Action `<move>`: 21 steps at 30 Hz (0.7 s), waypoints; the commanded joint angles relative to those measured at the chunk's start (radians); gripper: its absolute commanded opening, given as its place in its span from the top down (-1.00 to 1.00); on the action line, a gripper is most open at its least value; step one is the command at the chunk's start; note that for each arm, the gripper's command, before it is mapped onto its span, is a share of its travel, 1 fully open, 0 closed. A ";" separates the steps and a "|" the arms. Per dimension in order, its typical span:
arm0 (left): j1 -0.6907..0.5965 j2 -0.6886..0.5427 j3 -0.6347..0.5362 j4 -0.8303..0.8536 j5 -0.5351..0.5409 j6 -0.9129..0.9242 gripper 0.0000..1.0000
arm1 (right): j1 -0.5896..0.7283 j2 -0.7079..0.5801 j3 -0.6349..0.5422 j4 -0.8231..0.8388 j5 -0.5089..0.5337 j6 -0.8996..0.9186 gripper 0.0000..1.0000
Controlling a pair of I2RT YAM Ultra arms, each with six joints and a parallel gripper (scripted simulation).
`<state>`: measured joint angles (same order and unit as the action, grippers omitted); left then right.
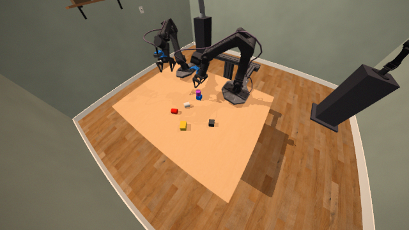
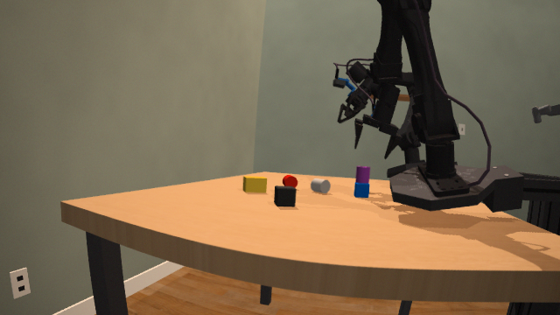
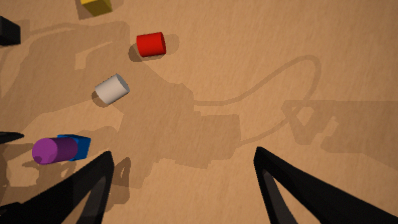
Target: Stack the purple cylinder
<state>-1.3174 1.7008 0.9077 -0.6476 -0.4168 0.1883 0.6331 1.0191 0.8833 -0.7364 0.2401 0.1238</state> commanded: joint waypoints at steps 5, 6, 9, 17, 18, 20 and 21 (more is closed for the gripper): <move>0.064 -0.185 -0.194 0.258 0.065 -0.139 -1.00 | 0.272 -0.066 0.083 -0.200 0.140 0.184 -1.00; 0.070 -0.202 -0.215 0.280 0.070 -0.151 -1.00 | 0.310 -0.071 0.090 -0.222 0.156 0.205 -1.00; 0.086 -0.250 -0.273 0.343 0.080 -0.183 -1.00 | 0.419 -0.085 0.112 -0.290 0.206 0.268 -1.00; 0.108 -0.314 -0.363 0.431 0.089 -0.224 -1.00 | 0.667 -0.106 0.160 -0.419 0.300 0.392 -1.00; 0.111 -0.321 -0.372 0.438 0.090 -0.228 -1.00 | 0.702 -0.111 0.167 -0.437 0.313 0.409 -1.00; 0.115 -0.332 -0.388 0.449 0.091 -0.233 -1.00 | 0.772 -0.120 0.180 -0.472 0.340 0.443 -1.00; 0.117 -0.337 -0.394 0.453 0.091 -0.234 -1.00 | 0.806 -0.124 0.187 -0.490 0.353 0.459 -1.00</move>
<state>-1.2106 1.3960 0.5419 -0.2356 -0.3355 -0.0216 1.3678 0.9318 1.0191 -1.1385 0.5182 0.5037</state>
